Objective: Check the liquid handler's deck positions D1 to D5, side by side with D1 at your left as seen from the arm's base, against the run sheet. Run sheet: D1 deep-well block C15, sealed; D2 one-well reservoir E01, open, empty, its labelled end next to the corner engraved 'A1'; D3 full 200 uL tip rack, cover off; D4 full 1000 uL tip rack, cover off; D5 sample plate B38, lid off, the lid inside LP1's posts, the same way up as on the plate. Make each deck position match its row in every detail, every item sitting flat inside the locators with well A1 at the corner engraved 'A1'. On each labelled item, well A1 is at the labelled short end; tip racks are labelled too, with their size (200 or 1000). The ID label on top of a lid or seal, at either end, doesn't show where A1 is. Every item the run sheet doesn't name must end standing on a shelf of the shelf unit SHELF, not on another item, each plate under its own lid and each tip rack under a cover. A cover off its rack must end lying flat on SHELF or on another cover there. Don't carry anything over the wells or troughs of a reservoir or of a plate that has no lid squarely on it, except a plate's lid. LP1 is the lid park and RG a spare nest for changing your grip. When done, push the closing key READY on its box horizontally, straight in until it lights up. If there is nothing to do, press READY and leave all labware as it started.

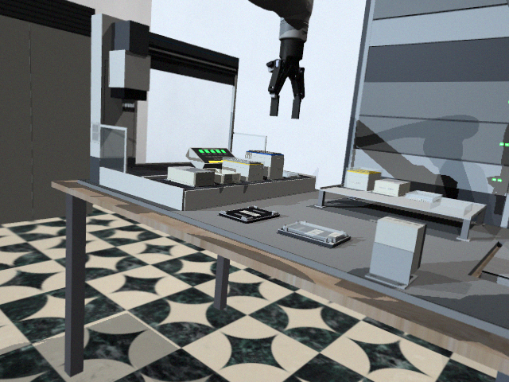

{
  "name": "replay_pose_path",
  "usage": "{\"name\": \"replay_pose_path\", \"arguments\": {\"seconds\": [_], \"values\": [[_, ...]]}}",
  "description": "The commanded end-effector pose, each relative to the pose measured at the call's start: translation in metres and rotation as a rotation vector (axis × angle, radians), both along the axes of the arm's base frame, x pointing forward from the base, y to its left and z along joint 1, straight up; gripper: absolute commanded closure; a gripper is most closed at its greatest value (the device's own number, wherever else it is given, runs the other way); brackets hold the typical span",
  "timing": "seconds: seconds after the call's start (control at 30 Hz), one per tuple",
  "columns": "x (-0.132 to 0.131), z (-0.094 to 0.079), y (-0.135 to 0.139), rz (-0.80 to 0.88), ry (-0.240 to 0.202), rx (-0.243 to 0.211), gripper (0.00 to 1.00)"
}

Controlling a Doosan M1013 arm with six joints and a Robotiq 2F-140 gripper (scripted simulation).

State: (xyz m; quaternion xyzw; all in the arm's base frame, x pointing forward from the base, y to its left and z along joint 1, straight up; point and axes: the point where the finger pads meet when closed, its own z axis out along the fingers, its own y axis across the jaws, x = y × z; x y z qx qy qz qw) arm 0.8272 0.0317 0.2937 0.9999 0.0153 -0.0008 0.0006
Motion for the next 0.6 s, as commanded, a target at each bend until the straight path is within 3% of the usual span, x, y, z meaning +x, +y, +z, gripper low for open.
{"name": "replay_pose_path", "arguments": {"seconds": [0.0, 0.57], "values": [[0.0, -0.002, -0.001, 0.022, -0.002, 0.001, 0.21], [0.064, -0.002, 0.001, 0.022, -0.002, 0.001, 0.21]]}}
